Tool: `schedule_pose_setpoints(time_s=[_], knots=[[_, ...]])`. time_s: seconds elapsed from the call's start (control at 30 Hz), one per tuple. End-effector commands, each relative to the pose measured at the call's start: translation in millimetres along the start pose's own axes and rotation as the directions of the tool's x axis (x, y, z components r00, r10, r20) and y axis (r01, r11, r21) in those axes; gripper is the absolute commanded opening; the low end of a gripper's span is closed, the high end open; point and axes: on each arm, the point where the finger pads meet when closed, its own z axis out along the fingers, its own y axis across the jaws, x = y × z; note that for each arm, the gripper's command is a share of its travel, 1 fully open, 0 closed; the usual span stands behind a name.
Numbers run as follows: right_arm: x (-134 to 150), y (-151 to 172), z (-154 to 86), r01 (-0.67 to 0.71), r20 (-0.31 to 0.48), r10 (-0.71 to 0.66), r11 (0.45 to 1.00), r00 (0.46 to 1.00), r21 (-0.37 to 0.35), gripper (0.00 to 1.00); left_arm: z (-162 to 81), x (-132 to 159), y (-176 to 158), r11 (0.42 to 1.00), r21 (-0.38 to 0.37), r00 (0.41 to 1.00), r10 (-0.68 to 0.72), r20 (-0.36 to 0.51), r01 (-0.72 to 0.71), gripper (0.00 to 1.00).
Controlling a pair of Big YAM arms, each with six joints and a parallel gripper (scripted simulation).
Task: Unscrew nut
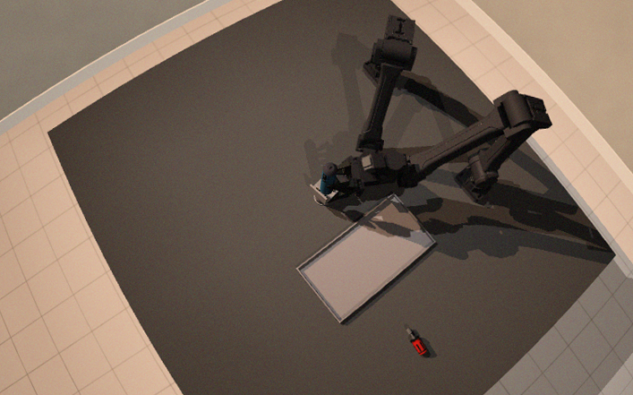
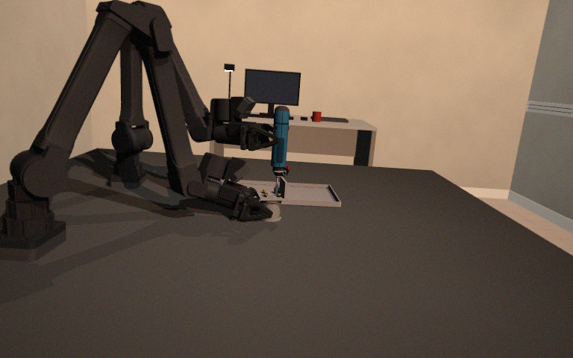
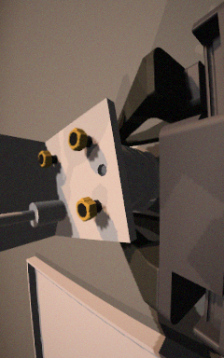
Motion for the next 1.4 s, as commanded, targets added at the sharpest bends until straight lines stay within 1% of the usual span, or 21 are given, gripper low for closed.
schedule_pose_setpoints(time_s=[0.0,0.33,0.7,0.87,1.07,1.37], knots=[[-9.7,4.0,3.4,-0.018,0.019,0.018,1.000,1.000,-0.005,0.59,3.3,-11.6,5.7,1.000,-0.009,0.999,0.010,0.047,-0.010,0.42],[-9.7,4.0,3.4,-0.018,0.019,0.018,1.000,1.000,-0.005,0.59,4.9,-16.9,5.8,1.000,-0.010,0.998,0.010,0.065,-0.009,0.42],[-9.7,4.0,3.4,-0.018,0.019,0.018,1.000,1.000,-0.005,0.59,3.7,-10.9,5.9,1.000,-0.009,0.998,0.009,0.061,-0.008,0.42],[-9.7,4.0,3.4,-0.018,0.019,0.018,1.000,1.000,-0.005,0.59,4.4,-17.0,5.8,1.000,-0.009,0.997,0.009,0.075,-0.008,0.42],[-9.7,4.0,3.4,-0.018,0.019,0.018,1.000,1.000,-0.005,0.59,4.3,-11.5,5.9,1.000,-0.009,0.998,0.008,0.068,-0.008,0.42],[-9.7,4.0,3.4,-0.018,0.019,0.018,1.000,1.000,-0.005,0.59,4.8,-14.6,6.0,1.000,-0.009,0.997,0.008,0.083,-0.007,0.42]])
